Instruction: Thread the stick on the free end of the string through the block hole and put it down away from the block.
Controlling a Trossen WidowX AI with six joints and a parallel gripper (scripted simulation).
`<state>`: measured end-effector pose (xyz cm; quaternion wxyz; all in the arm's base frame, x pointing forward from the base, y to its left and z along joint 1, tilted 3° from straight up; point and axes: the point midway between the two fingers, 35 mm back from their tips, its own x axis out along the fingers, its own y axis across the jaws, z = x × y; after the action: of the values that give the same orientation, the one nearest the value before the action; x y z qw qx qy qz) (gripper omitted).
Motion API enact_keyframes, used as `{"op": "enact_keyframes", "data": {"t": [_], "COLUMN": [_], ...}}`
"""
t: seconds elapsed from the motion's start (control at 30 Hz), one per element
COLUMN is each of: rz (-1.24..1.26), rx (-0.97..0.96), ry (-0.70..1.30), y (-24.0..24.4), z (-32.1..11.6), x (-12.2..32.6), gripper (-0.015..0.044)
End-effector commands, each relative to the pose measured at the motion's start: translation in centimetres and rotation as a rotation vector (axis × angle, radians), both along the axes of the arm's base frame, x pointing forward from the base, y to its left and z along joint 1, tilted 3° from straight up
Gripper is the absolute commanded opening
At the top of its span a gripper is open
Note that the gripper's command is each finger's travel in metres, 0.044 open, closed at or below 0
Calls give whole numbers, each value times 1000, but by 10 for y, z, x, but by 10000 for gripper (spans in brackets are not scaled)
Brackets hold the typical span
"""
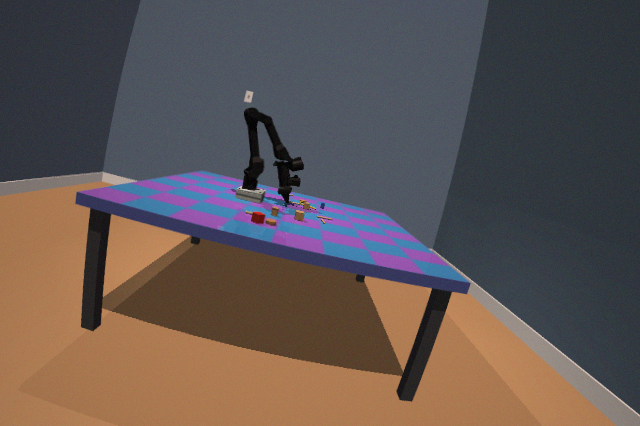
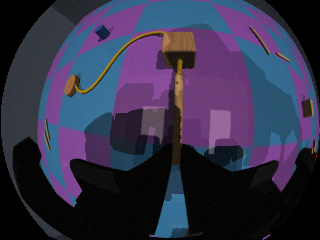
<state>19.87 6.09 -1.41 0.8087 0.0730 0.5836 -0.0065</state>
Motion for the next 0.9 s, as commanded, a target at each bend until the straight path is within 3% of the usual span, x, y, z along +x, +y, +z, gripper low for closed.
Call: {"op": "enact_keyframes", "data": {"t": [0.0, 0.57, 0.87], "rz": [-4, -4, -1], "rx": [2, 8, -83], "ry": [10, 9, 26], "y": [-1, 0, 4], "z": [-2, 1, -7], "x": [-7, -18, -26], "gripper": [0, 0, 0]}}
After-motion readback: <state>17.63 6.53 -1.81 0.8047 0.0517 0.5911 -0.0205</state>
